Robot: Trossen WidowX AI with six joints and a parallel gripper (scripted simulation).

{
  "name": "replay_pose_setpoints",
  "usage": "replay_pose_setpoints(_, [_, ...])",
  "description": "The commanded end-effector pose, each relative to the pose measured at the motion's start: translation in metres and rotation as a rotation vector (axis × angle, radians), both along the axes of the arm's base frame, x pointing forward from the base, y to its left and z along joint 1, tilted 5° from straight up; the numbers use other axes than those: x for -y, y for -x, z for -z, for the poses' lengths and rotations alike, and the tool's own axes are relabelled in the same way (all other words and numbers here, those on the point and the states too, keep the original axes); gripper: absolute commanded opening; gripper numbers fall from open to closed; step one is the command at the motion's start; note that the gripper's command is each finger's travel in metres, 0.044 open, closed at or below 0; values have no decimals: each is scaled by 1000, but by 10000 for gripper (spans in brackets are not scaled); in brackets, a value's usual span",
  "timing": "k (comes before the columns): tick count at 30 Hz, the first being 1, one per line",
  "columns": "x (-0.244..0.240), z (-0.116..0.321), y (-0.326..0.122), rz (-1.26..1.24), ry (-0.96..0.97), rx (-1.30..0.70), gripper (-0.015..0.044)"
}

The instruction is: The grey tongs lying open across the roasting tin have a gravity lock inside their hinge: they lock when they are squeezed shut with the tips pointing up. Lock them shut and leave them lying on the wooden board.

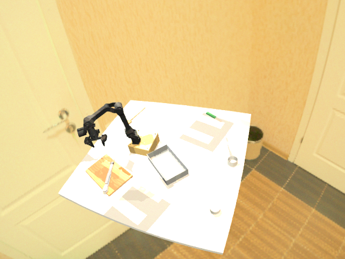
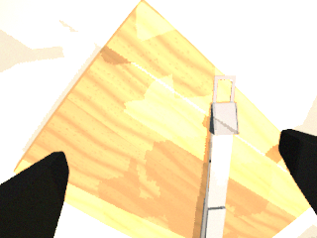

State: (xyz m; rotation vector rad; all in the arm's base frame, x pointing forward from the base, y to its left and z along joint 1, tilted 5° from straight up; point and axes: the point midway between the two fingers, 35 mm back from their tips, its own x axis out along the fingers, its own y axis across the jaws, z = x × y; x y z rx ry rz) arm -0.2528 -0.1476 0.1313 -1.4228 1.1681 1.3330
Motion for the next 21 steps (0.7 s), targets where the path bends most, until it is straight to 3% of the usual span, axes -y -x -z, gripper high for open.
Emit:
replay_pose_setpoints(1, [-1,-28,0,4,9,-17,440])
replay_pose_setpoints(21, [-2,-40,-1,9,9,-20,440])
